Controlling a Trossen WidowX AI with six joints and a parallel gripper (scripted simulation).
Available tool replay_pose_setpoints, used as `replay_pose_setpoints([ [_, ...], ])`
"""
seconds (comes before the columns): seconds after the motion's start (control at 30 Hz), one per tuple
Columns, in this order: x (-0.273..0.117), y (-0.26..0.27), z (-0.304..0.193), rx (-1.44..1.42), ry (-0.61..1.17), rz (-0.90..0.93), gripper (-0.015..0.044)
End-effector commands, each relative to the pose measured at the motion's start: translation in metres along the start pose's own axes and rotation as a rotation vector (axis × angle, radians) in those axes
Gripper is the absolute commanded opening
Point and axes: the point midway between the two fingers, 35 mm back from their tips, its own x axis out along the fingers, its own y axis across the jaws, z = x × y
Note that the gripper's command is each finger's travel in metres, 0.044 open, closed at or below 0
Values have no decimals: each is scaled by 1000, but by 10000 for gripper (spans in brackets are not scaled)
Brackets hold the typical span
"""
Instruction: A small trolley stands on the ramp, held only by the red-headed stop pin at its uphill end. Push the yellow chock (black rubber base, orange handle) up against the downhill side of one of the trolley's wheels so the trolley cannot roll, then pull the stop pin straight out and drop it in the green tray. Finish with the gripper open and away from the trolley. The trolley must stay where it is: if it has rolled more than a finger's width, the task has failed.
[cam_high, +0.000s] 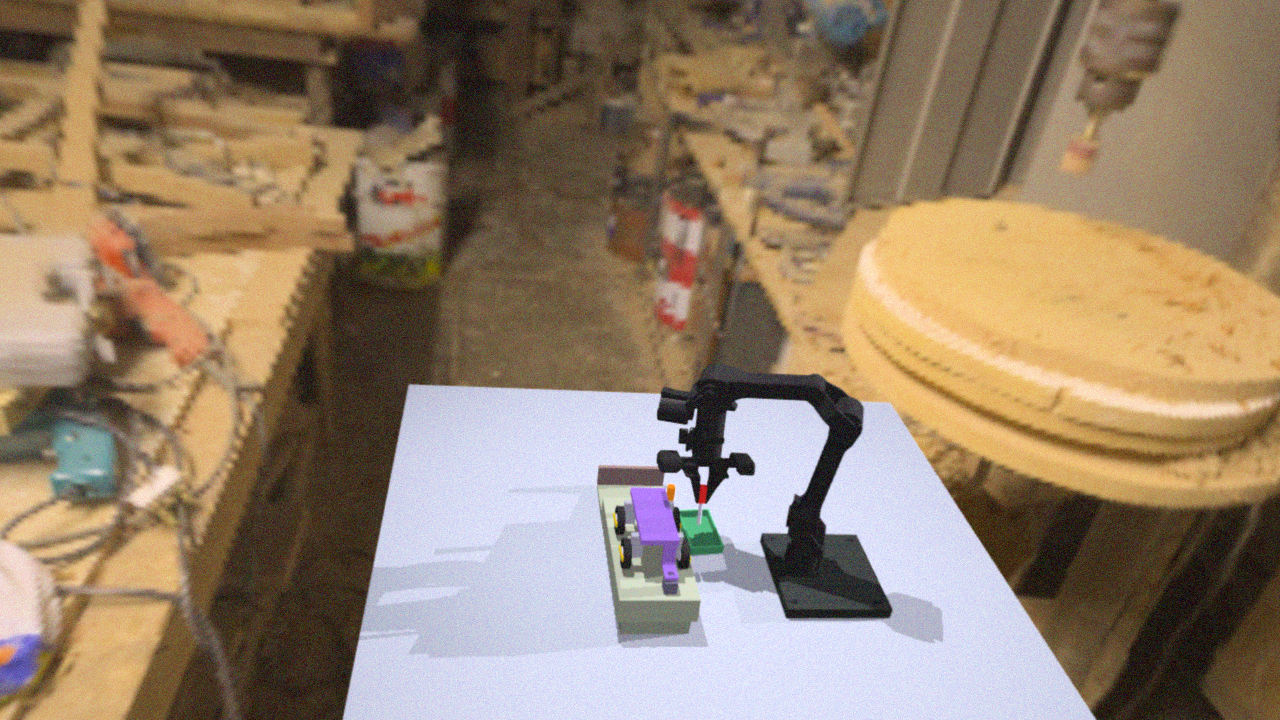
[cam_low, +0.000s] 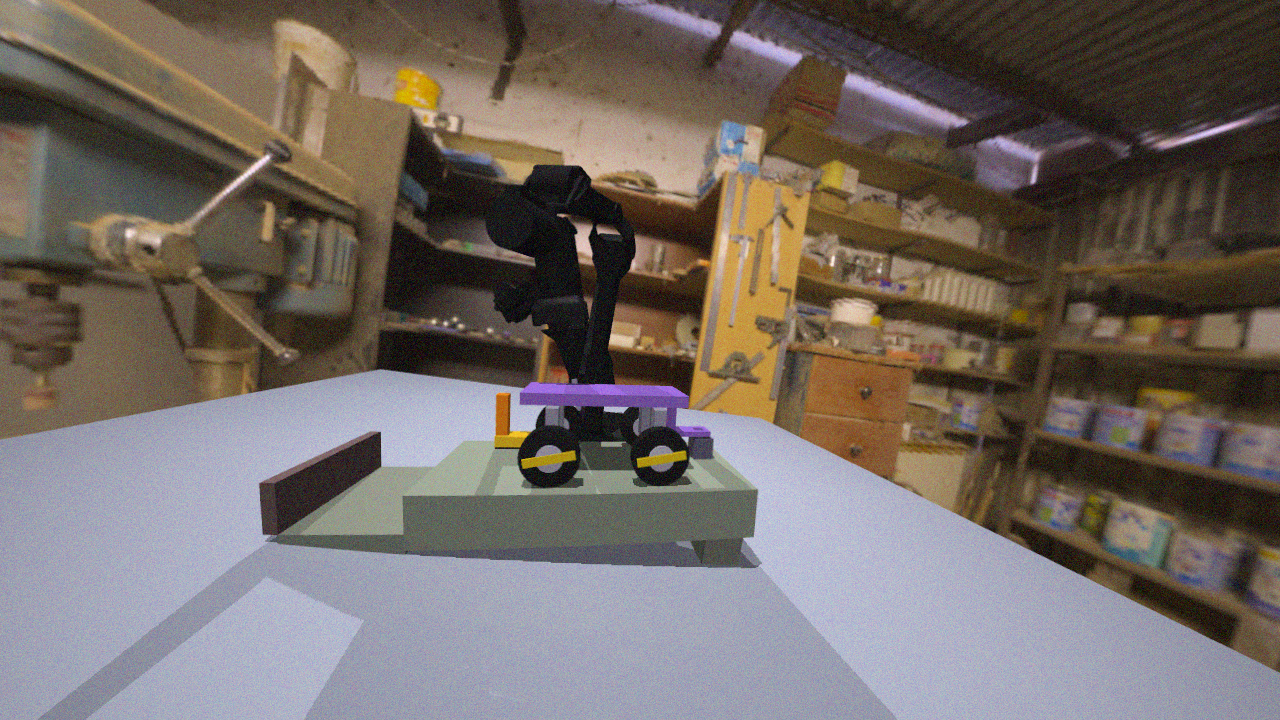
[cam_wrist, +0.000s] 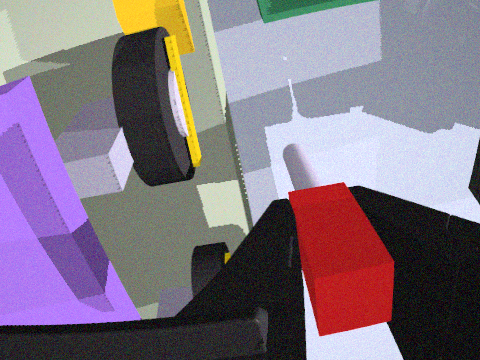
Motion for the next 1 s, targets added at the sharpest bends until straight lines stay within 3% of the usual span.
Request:
replay_pose_setpoints([
  [0.0, -1, -1, 17, -2, 0, -10, 0],
  [0.67, -8, -5, 73, 4, -6, -10, 0],
  [0.97, -7, -6, 71, 251, -56, 9, 0],
])
